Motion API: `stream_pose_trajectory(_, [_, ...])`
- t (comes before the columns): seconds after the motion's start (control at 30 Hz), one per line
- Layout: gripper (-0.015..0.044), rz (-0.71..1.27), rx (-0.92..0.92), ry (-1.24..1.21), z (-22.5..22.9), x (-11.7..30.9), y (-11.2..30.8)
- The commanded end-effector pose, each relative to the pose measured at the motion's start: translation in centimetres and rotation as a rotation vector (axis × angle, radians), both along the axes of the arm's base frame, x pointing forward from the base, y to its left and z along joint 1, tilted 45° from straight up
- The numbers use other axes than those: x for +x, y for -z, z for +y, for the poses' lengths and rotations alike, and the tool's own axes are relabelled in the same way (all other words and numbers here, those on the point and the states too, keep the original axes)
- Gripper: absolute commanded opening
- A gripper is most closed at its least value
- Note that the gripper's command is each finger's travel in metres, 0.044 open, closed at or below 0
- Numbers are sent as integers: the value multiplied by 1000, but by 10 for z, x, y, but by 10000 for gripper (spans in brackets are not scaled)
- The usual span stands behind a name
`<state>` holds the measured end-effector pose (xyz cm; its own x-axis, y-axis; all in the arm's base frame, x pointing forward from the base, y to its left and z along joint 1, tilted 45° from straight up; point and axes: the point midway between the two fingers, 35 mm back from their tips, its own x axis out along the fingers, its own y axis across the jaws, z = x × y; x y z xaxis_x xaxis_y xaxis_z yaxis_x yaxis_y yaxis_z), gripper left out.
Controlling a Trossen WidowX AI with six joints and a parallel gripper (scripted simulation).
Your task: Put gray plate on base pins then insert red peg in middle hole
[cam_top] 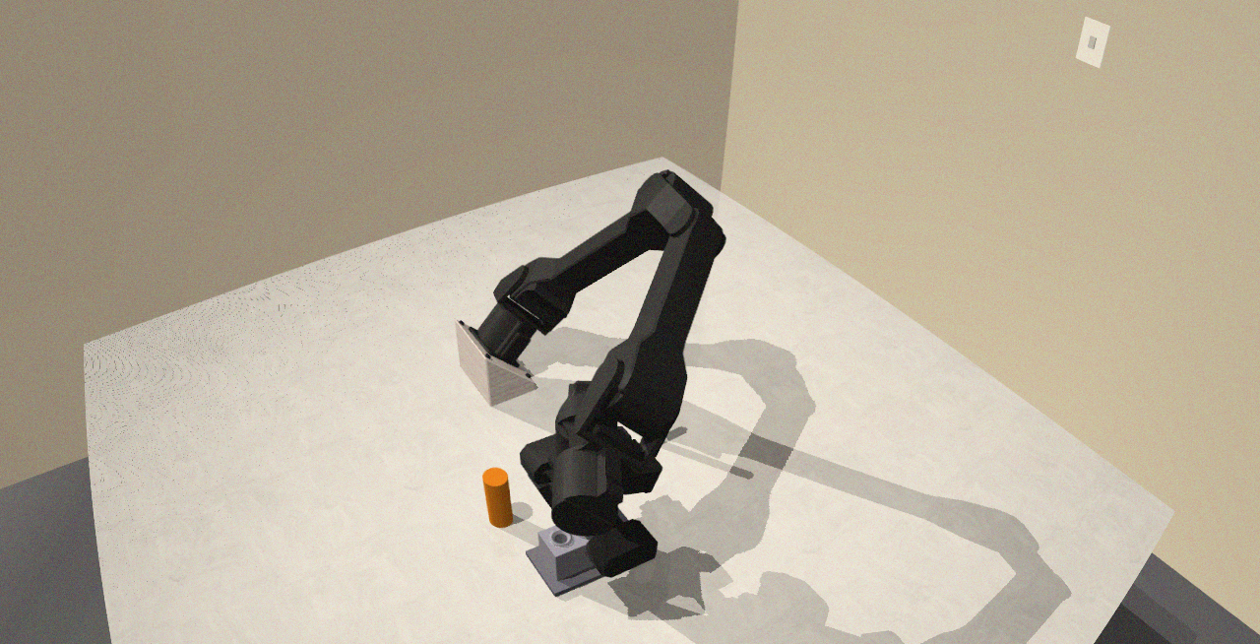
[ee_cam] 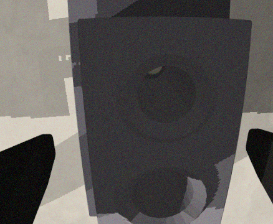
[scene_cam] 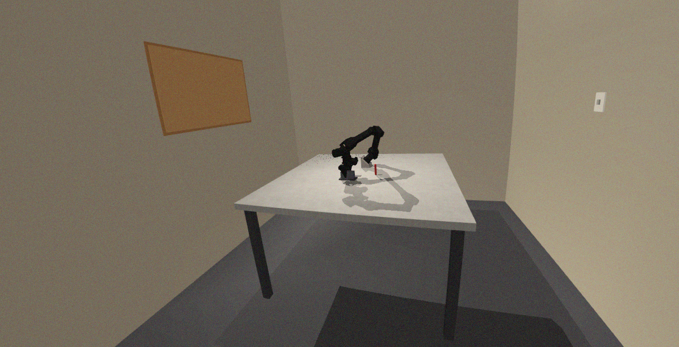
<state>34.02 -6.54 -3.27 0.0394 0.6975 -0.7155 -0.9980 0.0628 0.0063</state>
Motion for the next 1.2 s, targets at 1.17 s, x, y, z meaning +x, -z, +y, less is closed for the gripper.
stream_pose_trajectory(1.17, [440, 1005, 56, 1088, -5, -51, -174])
